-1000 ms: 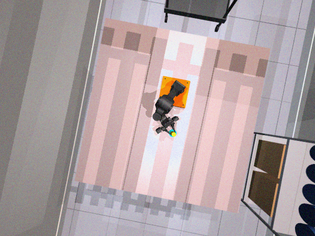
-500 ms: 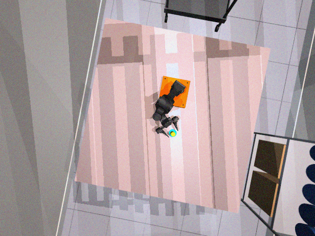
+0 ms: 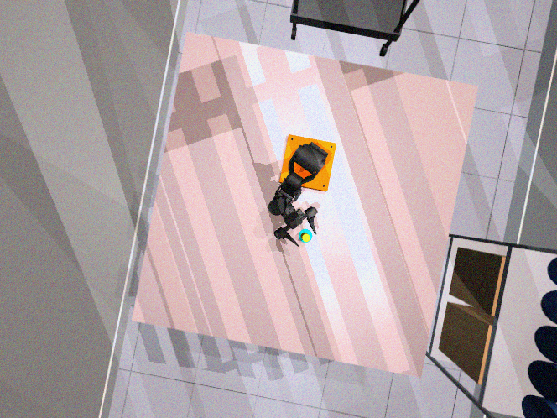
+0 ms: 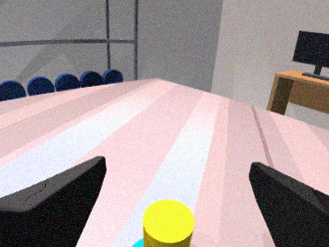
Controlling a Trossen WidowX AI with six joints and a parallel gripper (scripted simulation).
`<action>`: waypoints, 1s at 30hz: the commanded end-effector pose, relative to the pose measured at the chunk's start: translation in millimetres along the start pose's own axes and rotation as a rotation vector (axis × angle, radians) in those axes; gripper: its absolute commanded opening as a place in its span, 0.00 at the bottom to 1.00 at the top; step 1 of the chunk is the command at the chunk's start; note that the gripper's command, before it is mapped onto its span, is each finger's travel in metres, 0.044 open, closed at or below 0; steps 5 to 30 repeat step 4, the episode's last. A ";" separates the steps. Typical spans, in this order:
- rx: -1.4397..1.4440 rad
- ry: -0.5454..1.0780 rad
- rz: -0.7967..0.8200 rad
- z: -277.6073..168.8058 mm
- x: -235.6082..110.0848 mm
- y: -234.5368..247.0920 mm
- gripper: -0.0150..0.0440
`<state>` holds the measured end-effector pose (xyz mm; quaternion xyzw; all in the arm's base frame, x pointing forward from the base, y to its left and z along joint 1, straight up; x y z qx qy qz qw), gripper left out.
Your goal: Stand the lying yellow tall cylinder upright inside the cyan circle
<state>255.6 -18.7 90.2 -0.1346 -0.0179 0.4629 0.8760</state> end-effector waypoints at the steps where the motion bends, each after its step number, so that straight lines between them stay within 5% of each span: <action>1: 0.011 -0.001 0.000 12.4 -1.5 -2.2 0.93; 30: 0.018 -0.003 -0.002 23.6 -3.1 -3.3 0.93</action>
Point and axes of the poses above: the point midway between the two fingers, 35 mm back from their tips, its own x axis out along the fingers, its own y axis across the jaws, z = x × y, the point moved 10 cm from there along -x, back along the fingers, and after that the axes turned 12 degrees about -x, right-handed, at the moved point
